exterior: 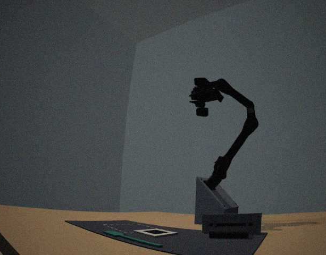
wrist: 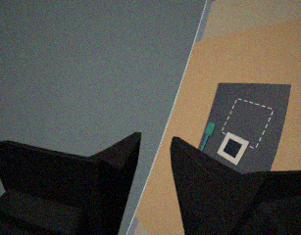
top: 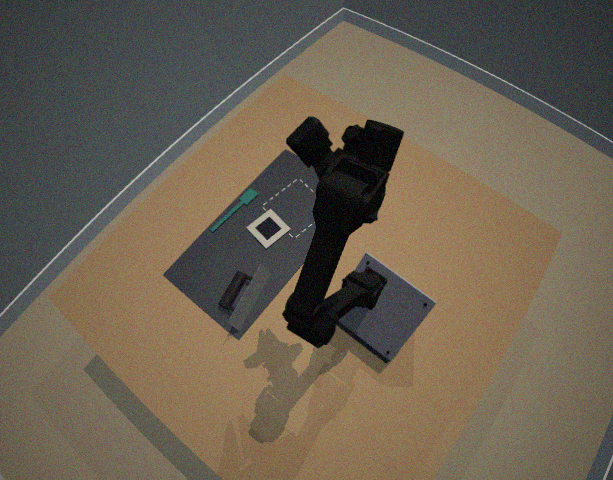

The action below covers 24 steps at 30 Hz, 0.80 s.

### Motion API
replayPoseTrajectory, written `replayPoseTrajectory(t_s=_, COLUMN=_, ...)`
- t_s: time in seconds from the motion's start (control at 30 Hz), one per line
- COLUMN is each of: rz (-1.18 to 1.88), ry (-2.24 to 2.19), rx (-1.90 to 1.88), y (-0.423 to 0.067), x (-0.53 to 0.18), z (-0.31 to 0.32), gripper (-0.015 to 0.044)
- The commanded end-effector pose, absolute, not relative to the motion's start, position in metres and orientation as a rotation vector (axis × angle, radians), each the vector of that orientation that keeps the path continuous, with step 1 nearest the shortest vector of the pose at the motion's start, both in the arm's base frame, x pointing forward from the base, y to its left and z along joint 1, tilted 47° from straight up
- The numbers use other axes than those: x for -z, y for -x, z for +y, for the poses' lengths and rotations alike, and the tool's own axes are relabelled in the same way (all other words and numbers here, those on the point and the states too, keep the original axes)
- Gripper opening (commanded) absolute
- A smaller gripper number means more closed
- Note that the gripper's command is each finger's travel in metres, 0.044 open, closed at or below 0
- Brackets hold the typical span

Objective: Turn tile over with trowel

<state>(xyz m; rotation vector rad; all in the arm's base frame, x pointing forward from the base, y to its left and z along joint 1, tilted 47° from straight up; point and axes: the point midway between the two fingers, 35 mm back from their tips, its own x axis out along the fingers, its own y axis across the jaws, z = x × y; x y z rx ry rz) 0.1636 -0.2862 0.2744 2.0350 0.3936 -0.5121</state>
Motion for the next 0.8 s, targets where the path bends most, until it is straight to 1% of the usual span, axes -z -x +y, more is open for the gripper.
replayPoseTrajectory(t_s=0.0, rz=0.474, ry=-1.936, rx=0.468, y=-0.182, x=-0.268, z=-0.280, gripper=0.0100)
replayPoseTrajectory(t_s=0.77, rz=0.811, ry=-1.322, rx=0.079, y=-0.283, x=-0.251, z=-0.200, gripper=0.0100)
